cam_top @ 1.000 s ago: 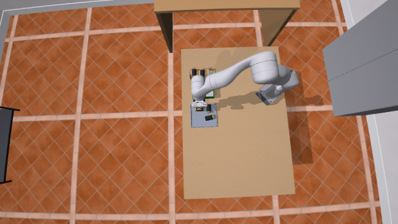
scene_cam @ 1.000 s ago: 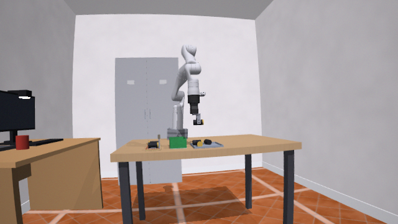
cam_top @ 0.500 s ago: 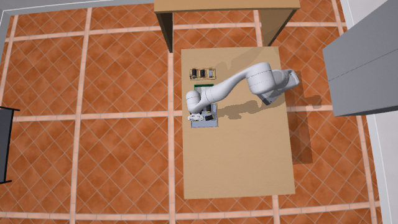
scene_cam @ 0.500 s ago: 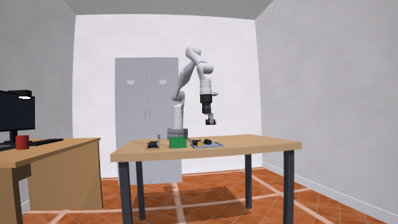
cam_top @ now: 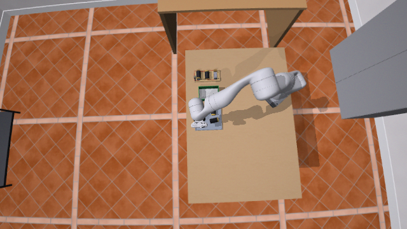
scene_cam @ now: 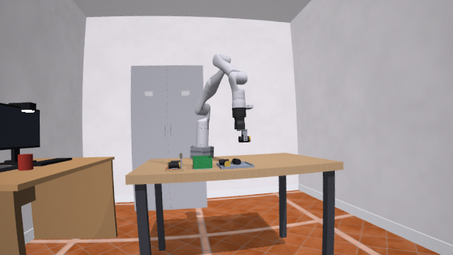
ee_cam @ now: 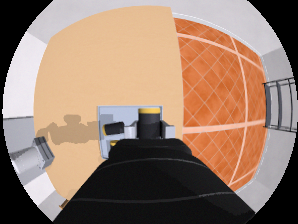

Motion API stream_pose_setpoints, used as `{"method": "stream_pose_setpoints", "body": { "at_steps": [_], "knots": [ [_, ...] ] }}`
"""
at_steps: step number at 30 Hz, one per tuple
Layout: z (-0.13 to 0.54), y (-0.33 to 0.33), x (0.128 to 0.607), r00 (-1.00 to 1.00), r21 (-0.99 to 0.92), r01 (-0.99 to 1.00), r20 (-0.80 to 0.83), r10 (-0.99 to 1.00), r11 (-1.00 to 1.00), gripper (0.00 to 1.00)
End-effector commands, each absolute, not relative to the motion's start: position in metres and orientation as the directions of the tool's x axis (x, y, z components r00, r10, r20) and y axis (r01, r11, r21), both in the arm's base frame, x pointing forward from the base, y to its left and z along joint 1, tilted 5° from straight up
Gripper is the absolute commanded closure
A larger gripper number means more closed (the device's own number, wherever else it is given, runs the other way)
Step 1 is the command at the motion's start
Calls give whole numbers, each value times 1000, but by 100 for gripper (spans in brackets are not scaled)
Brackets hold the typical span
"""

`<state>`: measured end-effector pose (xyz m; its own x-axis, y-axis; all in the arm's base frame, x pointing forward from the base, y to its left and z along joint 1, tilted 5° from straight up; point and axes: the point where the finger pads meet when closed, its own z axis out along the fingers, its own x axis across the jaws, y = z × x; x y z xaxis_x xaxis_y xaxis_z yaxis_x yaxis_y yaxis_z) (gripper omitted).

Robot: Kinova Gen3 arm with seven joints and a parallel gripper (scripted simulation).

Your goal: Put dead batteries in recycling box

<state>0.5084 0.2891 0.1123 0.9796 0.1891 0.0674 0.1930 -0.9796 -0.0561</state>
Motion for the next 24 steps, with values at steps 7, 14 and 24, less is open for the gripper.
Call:
{"method": "stream_pose_setpoints", "body": {
  "at_steps": [7, 14, 24],
  "knots": [
    [113, 290, 509, 979, -57, 194, 69, 190, -979, 43],
    [113, 290, 509, 980, -57, 190, 69, 186, -980, 43],
    [113, 290, 509, 981, -57, 188, 69, 184, -981, 43]
  ]
}}
